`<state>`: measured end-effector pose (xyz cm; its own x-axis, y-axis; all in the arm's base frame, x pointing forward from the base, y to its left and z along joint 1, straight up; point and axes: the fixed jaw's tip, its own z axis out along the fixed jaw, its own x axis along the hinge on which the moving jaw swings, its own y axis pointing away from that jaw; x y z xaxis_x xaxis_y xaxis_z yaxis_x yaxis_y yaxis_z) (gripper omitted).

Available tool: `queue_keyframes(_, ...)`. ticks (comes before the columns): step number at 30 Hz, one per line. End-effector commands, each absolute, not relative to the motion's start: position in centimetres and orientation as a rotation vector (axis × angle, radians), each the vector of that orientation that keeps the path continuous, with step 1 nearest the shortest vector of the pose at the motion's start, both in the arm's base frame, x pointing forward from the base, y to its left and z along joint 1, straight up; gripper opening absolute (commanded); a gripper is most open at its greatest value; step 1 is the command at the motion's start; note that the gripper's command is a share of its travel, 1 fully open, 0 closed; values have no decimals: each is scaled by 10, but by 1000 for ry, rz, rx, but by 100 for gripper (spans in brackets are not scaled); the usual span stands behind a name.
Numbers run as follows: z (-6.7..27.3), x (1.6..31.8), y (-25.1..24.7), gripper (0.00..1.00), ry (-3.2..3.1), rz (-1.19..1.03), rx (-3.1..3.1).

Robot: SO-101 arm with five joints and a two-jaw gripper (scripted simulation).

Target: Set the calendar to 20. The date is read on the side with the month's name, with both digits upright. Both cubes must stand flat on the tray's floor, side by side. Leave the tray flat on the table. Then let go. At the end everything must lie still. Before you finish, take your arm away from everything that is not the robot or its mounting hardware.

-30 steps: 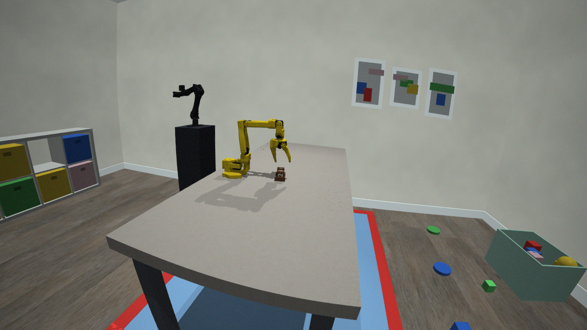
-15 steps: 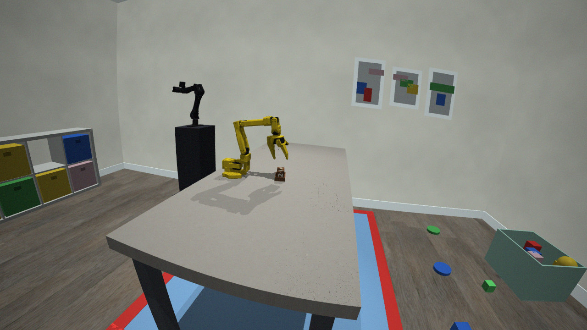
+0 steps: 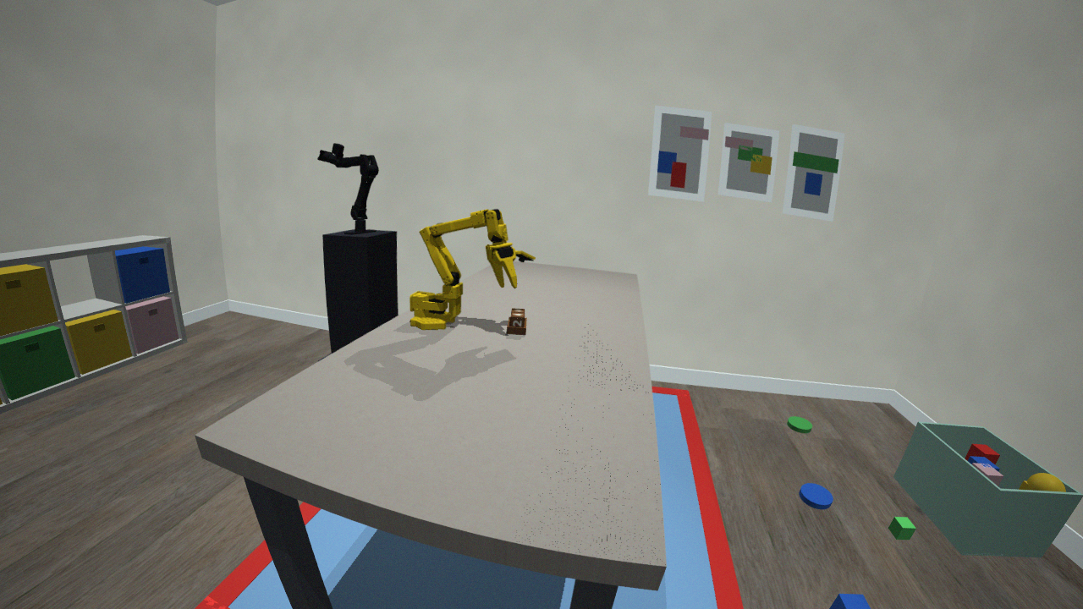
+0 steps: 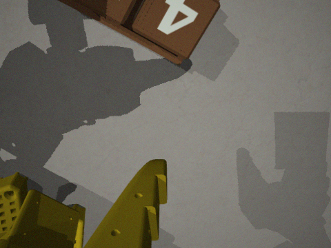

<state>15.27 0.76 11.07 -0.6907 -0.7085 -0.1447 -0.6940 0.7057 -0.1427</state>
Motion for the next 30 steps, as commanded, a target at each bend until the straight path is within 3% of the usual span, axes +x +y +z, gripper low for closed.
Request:
queue_keyframes(1, 119, 150, 5, 36, 2749, -122, -847)
queue_keyframes(18, 128, 142, -1, 36, 2757, -61, -159)
queue_keyframes(30, 129, 140, -2, 36, 2734, -39, -2)
